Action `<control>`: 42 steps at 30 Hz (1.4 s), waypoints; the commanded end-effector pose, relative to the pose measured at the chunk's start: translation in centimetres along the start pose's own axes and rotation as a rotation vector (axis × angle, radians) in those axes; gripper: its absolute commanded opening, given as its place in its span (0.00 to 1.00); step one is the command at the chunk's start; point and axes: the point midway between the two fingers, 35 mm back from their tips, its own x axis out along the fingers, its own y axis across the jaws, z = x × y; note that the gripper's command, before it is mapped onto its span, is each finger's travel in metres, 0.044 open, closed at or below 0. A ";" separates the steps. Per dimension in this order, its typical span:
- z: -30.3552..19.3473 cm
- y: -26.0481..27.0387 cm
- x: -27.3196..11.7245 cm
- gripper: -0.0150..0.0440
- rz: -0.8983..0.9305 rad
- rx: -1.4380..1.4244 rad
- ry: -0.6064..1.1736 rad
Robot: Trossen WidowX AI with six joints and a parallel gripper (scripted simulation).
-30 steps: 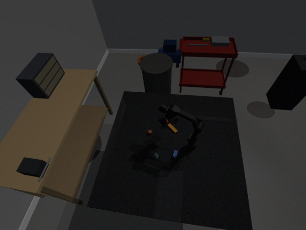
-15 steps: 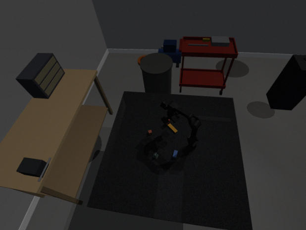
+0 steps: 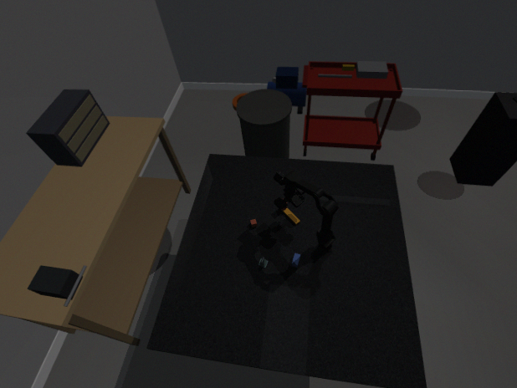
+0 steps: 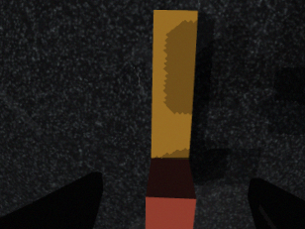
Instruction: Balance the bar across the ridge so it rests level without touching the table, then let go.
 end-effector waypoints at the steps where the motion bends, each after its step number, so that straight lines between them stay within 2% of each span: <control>1: 0.0 -0.1 2.4 0.79 -0.003 -0.004 -0.018; 10: 0.6 0.0 8.1 0.79 -0.003 -0.004 -0.019; 31: 0.7 0.0 10.7 0.79 -0.003 -0.004 -0.019; 42: 0.7 0.0 10.8 0.79 -0.003 -0.004 -0.019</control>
